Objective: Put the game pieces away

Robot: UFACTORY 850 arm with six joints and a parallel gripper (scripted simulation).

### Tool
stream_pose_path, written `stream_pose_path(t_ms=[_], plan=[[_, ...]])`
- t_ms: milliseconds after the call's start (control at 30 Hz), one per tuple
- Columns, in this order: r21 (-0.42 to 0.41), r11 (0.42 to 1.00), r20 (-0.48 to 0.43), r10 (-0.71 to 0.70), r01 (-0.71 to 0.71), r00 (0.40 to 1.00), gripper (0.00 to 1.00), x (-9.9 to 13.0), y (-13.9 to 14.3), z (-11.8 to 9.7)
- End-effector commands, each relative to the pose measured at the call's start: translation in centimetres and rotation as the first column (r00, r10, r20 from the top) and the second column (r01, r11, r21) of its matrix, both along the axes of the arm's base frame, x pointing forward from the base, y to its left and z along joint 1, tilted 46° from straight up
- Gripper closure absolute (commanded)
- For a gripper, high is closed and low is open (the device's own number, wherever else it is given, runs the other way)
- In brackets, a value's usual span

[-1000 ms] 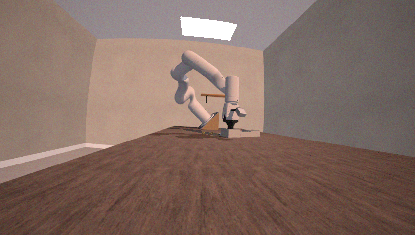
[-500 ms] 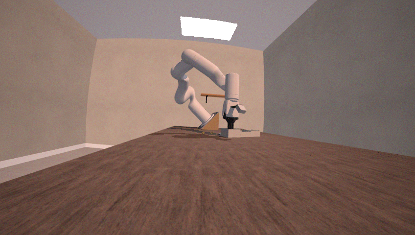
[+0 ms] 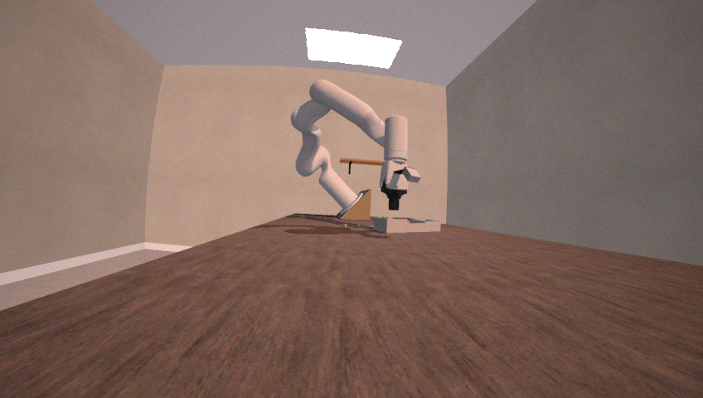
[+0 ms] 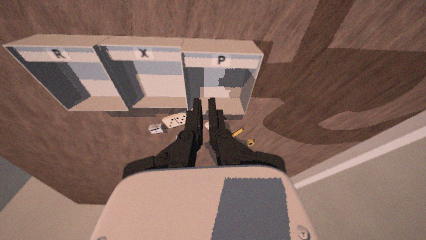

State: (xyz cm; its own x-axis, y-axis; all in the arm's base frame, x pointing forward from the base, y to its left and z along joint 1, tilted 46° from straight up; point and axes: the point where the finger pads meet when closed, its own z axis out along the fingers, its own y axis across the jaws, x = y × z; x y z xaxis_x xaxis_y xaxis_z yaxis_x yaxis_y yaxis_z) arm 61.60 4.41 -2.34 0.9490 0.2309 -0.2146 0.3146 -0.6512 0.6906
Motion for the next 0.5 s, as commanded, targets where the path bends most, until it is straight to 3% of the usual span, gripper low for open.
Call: stream_pose_path(t_ms=[0, 300, 467], plan=[[0.001, 1.0, 0.001, 0.001, -0.001, 1.0, 0.93, -0.2, 1.3, -1.2], [0.001, 1.0, 0.001, 0.001, -0.001, 1.0, 0.93, -0.9, 4.4, -4.5], [0.001, 1.0, 0.001, 0.001, -0.001, 1.0, 0.93, -1.1, 5.1, -5.2]])
